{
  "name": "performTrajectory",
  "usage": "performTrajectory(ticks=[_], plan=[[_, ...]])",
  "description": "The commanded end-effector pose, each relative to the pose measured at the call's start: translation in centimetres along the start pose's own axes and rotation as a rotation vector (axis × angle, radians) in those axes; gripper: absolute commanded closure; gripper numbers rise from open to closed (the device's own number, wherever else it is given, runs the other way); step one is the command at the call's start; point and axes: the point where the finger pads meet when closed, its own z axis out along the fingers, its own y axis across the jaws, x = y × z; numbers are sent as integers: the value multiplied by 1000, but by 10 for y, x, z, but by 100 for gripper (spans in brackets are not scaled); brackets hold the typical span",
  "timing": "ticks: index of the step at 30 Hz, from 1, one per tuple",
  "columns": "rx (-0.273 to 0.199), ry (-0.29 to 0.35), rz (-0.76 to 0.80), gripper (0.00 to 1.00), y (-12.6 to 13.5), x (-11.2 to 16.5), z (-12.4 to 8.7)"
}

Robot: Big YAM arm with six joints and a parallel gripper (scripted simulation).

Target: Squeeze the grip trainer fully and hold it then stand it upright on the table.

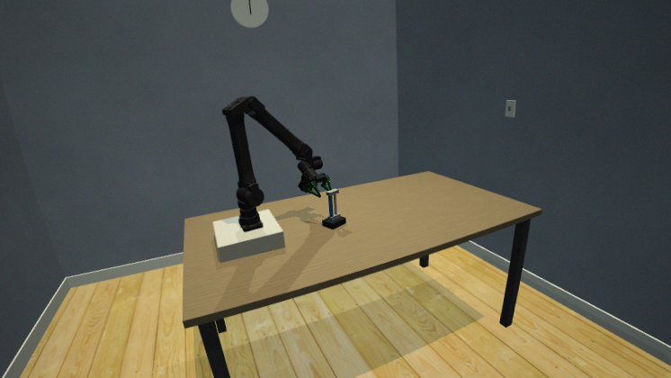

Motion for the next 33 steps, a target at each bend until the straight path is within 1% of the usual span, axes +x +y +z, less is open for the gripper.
performTrajectory(ticks=[1,24,33], plan=[[-15,3,-31,24,3,-4,16],[-14,1,-30,24,4,-5,56],[-14,0,-30,24,4,-5,65]])
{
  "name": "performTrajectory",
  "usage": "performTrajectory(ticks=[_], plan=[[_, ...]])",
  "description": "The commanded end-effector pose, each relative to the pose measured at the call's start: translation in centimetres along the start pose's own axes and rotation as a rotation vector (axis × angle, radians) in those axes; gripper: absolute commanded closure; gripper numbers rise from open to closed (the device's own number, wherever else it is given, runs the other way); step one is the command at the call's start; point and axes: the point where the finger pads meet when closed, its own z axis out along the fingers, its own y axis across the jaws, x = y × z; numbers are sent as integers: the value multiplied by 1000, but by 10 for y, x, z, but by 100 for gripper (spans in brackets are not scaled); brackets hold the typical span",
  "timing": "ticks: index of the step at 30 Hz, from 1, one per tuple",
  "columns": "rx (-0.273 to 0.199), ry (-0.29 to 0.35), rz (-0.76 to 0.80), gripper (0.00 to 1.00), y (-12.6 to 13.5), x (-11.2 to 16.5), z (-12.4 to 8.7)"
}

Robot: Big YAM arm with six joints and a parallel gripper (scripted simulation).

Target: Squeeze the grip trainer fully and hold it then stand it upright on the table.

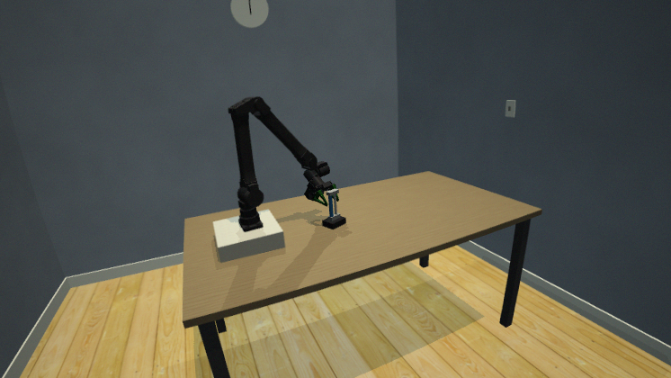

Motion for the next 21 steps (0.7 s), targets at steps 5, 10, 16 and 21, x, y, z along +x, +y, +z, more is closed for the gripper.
performTrajectory(ticks=[5,10,16,21], plan=[[-13,-3,-26,24,4,-5,15],[-11,-3,-27,24,4,-6,17],[-12,-2,-26,24,4,-5,19],[-9,-2,-29,24,4,-6,18]])
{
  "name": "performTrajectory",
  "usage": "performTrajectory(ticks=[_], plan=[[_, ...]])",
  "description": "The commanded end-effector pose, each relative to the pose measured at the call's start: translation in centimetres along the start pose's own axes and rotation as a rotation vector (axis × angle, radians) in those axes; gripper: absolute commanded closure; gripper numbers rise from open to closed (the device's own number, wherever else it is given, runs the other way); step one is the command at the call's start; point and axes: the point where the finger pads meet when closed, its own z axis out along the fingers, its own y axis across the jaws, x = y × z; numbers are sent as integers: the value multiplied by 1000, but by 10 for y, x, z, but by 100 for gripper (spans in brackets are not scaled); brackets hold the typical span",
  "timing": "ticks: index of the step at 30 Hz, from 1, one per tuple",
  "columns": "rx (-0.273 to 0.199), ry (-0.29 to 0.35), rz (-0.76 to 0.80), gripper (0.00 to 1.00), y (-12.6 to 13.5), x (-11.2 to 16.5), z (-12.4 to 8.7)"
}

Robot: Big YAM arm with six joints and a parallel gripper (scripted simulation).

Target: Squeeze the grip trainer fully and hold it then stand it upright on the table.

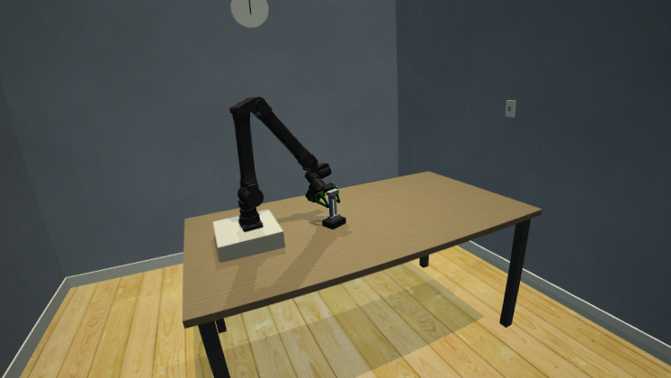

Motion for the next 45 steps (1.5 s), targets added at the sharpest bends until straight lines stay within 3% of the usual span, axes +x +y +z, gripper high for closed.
performTrajectory(ticks=[1,36,37,45], plan=[[-11,-3,-19,24,4,-6,7],[-11,-3,-19,24,4,-6,7],[-11,-3,-19,79,4,-6,7],[8,-2,-7,79,-7,-3,3]])
